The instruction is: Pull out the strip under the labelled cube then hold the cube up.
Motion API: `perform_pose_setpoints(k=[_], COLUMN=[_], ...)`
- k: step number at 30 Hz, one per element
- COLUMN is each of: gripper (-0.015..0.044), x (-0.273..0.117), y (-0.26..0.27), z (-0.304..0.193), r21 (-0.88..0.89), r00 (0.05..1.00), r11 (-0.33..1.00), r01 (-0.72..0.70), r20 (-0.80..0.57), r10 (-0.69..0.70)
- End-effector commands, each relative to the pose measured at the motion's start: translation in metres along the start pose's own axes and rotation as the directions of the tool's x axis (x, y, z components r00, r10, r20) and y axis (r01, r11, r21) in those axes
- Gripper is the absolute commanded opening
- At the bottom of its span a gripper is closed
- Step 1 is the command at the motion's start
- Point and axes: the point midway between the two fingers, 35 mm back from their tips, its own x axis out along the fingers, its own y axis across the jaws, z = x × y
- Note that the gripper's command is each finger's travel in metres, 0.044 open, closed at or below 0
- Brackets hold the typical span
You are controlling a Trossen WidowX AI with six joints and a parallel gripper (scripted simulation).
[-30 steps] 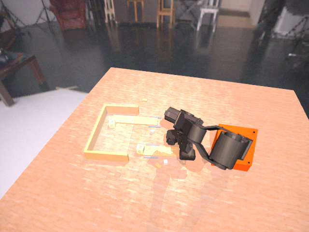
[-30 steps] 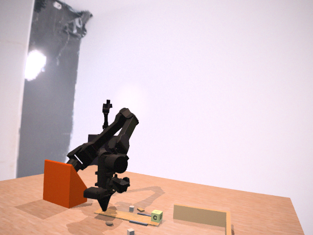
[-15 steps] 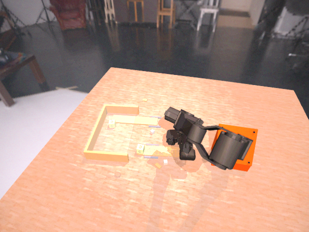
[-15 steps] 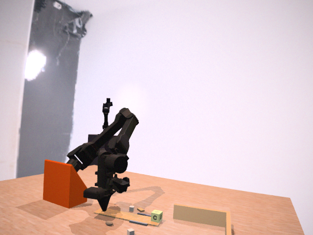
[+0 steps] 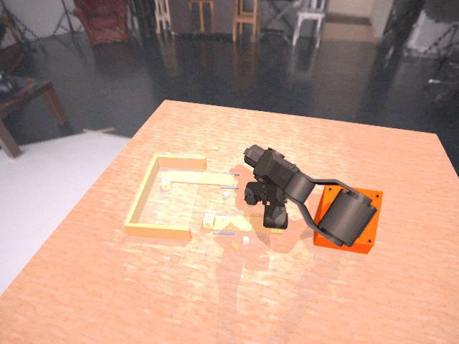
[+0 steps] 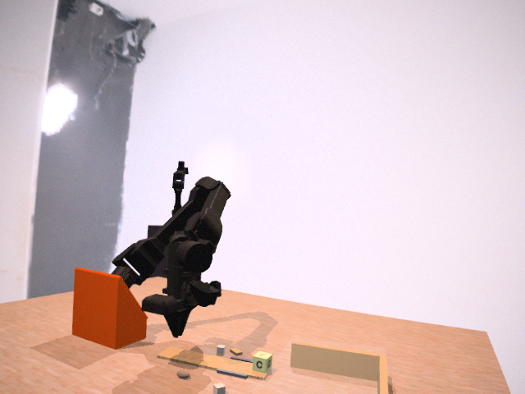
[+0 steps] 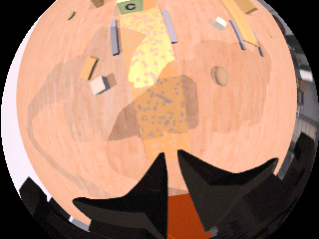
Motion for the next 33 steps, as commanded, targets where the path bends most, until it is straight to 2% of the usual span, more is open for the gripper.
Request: perform_pose_setpoints(k=[1,13,33], gripper=[0.0131,0.0440,0.0440], x=[-0.002,-0.009,-0.021], y=[0.002,0.007,0.016], z=[0.018,0.065,0.148], r21=[0.063,0.064,0.062], r00=[1.000,1.000,1.000], r11=[0.998,0.998,0.998], r01=[0.002,0.002,0.001], r20=[-0.001,0.001,0.003], r10=[-0.002,-0.002,-0.002])
